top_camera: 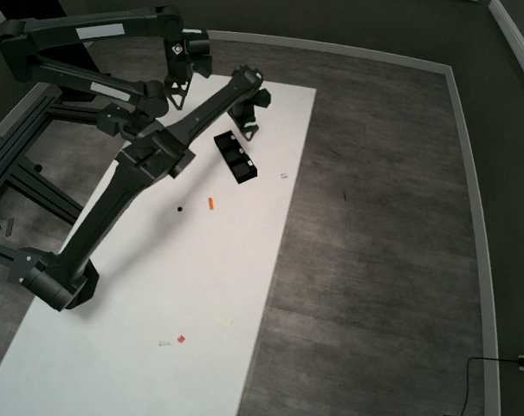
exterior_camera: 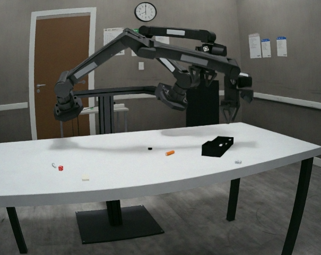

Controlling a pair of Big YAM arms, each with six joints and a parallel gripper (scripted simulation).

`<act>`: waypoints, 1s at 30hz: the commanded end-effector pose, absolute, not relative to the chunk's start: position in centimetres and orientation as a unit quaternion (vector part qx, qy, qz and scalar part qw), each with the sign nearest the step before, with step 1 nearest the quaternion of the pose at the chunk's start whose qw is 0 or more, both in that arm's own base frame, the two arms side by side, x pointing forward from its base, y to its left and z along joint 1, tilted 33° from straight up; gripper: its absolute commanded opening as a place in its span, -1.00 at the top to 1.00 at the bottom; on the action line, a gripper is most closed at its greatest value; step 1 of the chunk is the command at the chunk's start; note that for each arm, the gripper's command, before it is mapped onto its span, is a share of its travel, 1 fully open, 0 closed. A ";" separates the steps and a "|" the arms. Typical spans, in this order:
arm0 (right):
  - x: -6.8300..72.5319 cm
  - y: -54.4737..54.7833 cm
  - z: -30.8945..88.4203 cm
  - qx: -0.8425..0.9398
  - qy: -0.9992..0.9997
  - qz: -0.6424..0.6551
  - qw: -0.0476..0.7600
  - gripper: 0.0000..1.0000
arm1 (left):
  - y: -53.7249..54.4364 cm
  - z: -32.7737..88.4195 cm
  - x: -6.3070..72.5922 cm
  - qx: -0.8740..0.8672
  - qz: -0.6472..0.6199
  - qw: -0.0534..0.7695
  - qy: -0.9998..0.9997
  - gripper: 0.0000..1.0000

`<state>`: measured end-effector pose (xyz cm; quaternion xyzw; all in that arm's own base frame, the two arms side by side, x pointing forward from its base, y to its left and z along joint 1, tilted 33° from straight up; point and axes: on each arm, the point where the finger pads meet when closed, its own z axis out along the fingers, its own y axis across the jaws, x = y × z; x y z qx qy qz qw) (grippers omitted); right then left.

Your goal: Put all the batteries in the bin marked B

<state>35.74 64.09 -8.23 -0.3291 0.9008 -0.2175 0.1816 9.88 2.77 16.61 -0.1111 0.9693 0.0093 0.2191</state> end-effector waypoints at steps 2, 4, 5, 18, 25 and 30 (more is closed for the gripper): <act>32.5 67.7 -1.5 -0.331 0.901 -0.186 0.209 -1.00 | 2.8 19.0 9.9 -0.110 0.018 0.239 0.965 -1.00; 31.2 68.0 -1.7 -0.336 0.899 -0.199 0.198 -1.00 | 2.8 19.0 9.9 -0.110 0.018 0.239 0.965 -1.00; 31.2 68.0 -1.7 -0.336 0.899 -0.199 0.198 -1.00 | 2.8 19.0 9.9 -0.110 0.018 0.239 0.965 -1.00; 32.4 65.7 -2.4 -0.328 0.900 -0.229 0.173 -1.00 | 2.8 19.0 9.9 -0.110 0.018 0.239 0.965 -1.00; 29.9 68.4 2.0 -0.338 0.898 -0.196 0.201 -1.00 | 2.8 19.0 9.9 -0.110 0.018 0.239 0.965 -1.00; 32.1 66.3 0.7 -0.297 0.913 -0.195 0.202 0.45 | 2.8 19.0 9.9 -0.110 0.018 0.239 0.965 -1.00</act>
